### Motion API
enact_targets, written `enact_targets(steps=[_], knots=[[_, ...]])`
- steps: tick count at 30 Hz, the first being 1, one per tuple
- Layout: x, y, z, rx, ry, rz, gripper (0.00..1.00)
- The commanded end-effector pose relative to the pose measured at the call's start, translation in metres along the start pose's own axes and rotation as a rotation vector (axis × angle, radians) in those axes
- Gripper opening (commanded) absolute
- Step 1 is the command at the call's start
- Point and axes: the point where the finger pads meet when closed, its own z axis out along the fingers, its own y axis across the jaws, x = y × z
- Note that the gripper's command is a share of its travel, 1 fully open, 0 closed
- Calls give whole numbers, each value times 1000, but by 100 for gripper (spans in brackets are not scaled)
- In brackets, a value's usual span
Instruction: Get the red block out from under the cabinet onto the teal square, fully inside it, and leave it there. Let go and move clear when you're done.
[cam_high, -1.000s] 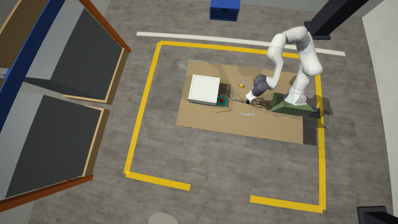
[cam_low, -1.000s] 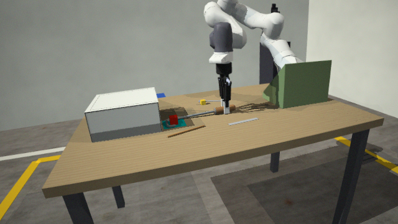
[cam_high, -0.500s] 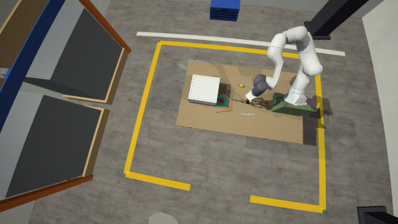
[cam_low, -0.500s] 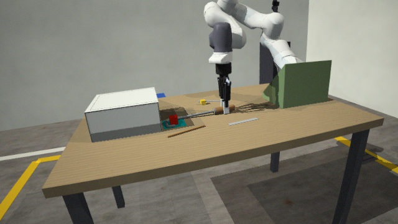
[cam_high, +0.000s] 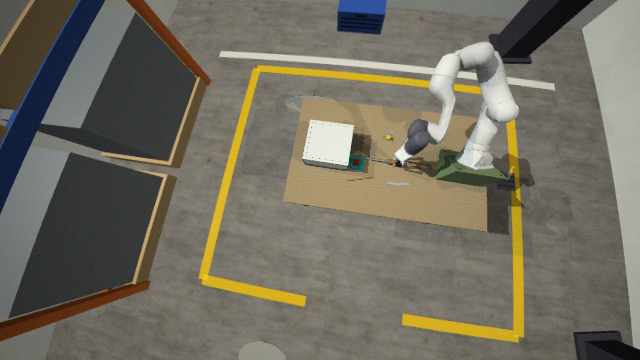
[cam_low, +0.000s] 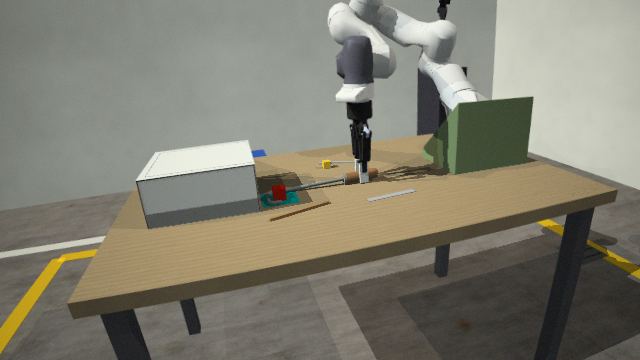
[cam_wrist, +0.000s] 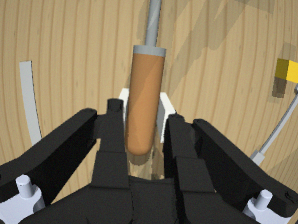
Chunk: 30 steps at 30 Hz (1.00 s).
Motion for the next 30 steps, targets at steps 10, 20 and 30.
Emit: enact_targets(steps=[10, 20, 30], knots=[[3, 1, -2, 1, 5, -4, 0], [3, 1, -2, 1, 5, -4, 34], [3, 1, -2, 1, 5, -4, 34]])
